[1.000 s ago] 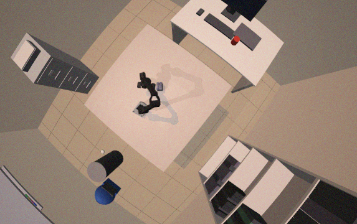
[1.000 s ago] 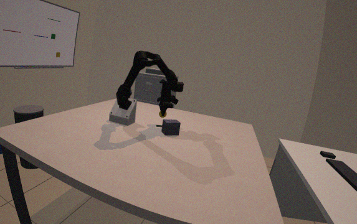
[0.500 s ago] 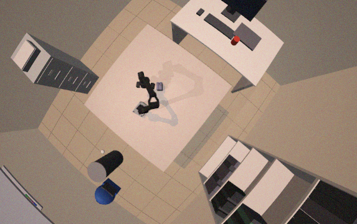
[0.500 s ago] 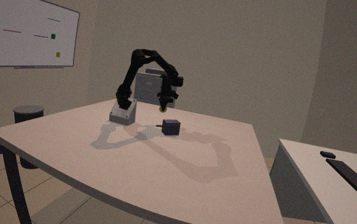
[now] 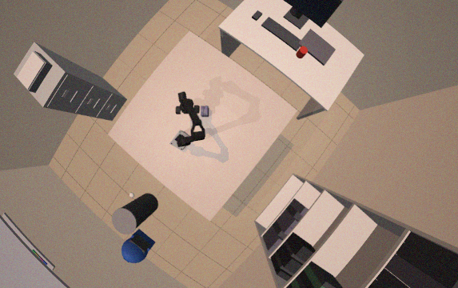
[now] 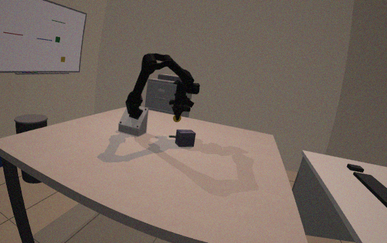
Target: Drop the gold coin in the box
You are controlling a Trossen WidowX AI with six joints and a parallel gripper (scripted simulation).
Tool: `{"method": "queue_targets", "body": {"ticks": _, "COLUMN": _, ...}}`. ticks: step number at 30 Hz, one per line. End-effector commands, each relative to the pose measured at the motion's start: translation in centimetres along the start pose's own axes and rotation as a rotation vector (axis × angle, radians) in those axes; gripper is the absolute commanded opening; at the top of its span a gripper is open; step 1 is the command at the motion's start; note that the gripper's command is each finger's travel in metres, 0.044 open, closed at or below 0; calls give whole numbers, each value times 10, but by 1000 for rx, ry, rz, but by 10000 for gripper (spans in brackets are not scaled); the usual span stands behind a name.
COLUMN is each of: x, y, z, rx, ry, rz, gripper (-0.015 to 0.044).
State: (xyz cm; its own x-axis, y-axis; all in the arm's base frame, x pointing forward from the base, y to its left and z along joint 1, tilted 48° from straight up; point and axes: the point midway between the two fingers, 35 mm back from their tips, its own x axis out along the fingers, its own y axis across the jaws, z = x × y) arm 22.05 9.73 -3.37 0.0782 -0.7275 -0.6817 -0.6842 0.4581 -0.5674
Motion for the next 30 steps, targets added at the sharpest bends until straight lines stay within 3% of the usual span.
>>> {"method": "queue_targets", "body": {"ticks": 1, "x": -5, "y": -10, "z": 5, "rx": 5, "ry": -17, "rz": -3, "gripper": 0}}
{"method": "queue_targets", "body": {"ticks": 30, "x": -6, "y": -75, "z": 16, "rx": 8, "ry": -20, "rz": -2, "gripper": 0}}
